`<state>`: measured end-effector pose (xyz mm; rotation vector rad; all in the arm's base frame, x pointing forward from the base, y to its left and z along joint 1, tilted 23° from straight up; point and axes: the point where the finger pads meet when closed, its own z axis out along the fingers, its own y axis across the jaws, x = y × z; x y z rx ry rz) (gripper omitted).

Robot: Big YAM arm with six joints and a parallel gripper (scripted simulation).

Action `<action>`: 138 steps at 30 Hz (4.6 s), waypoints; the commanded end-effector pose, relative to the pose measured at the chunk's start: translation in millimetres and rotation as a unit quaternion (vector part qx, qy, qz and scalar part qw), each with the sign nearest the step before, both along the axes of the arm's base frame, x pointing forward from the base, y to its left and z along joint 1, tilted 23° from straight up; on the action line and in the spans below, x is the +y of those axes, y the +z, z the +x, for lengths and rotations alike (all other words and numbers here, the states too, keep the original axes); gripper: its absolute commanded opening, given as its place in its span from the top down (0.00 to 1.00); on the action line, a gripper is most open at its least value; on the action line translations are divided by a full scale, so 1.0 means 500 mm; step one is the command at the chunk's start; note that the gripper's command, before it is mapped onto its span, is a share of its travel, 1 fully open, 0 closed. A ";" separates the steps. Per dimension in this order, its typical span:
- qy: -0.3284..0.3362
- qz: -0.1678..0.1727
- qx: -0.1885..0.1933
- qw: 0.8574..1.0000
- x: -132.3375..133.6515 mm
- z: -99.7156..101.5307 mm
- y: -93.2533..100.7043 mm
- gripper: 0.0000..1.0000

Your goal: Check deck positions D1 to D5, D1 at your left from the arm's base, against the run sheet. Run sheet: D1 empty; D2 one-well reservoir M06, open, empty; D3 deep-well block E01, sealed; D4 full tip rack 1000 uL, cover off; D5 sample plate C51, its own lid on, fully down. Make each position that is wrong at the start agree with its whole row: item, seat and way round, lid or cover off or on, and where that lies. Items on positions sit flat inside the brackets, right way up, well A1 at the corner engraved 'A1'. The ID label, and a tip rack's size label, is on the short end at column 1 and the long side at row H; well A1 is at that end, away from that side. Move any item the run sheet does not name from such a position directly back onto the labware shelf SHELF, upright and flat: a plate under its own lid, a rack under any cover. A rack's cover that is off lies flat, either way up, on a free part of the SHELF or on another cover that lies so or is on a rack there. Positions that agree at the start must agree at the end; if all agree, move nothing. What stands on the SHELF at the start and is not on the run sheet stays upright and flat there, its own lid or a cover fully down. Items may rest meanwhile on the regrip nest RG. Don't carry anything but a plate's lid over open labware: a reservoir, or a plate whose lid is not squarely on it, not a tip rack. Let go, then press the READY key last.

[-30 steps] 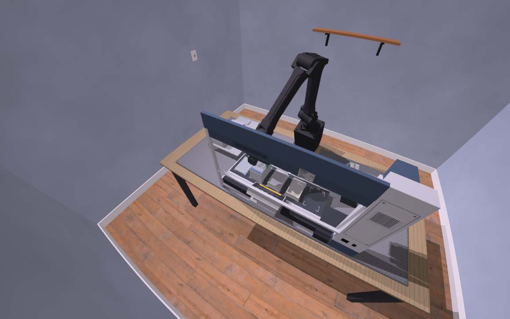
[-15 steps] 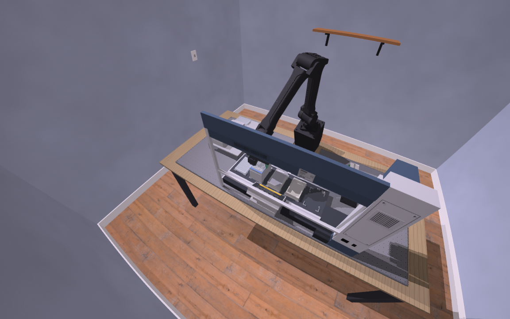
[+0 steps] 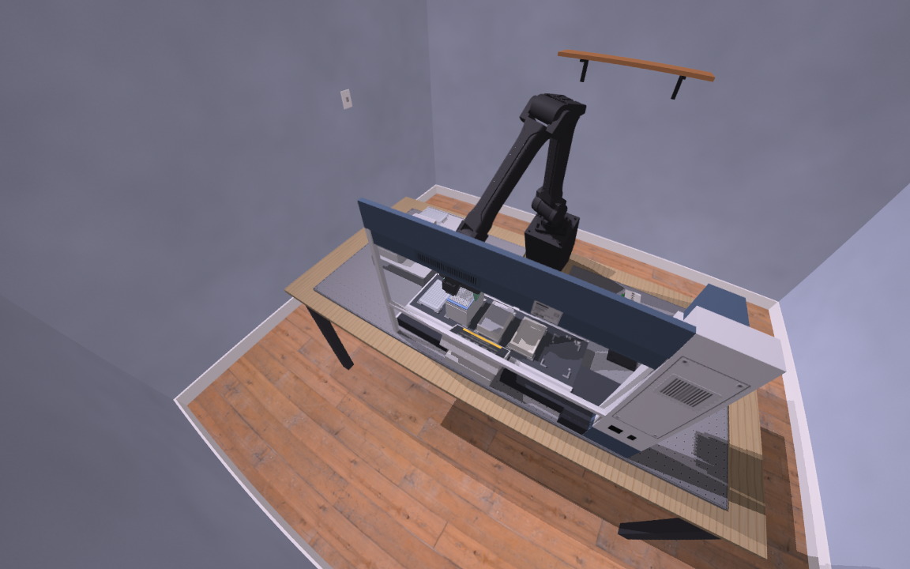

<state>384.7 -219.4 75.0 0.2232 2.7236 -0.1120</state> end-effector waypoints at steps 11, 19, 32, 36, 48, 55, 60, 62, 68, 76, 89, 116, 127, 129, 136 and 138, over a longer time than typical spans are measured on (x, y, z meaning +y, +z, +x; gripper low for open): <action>-0.001 0.003 0.004 1.000 0.004 0.000 -0.012 1.00; -0.001 0.003 0.004 1.000 0.004 0.000 -0.012 1.00; -0.001 0.003 0.004 1.000 0.004 0.000 -0.012 1.00; -0.001 0.003 0.004 1.000 0.004 0.000 -0.012 1.00; -0.001 -0.002 -0.003 1.000 0.003 -0.007 0.018 1.00; -0.002 -0.008 -0.011 1.000 -0.009 -0.008 0.049 1.00; -0.001 -0.014 -0.020 1.000 -0.014 0.002 0.084 1.00; -0.002 -0.015 -0.023 1.000 -0.017 0.003 0.096 1.00; -0.001 -0.016 -0.023 1.000 -0.015 -0.004 0.112 1.00; 0.000 -0.016 -0.024 1.000 -0.011 -0.012 0.135 1.00; -0.002 -0.017 -0.024 1.000 -0.009 -0.029 0.171 1.00; -0.002 -0.019 -0.026 0.999 0.002 -0.064 0.252 1.00; 0.000 -0.020 -0.026 0.999 0.009 -0.075 0.281 1.00; 0.000 -0.020 -0.027 0.999 0.009 -0.078 0.288 1.00; 0.001 -0.020 -0.027 0.999 0.013 -0.086 0.307 1.00; -0.001 -0.016 -0.022 1.000 0.011 -0.086 0.302 1.00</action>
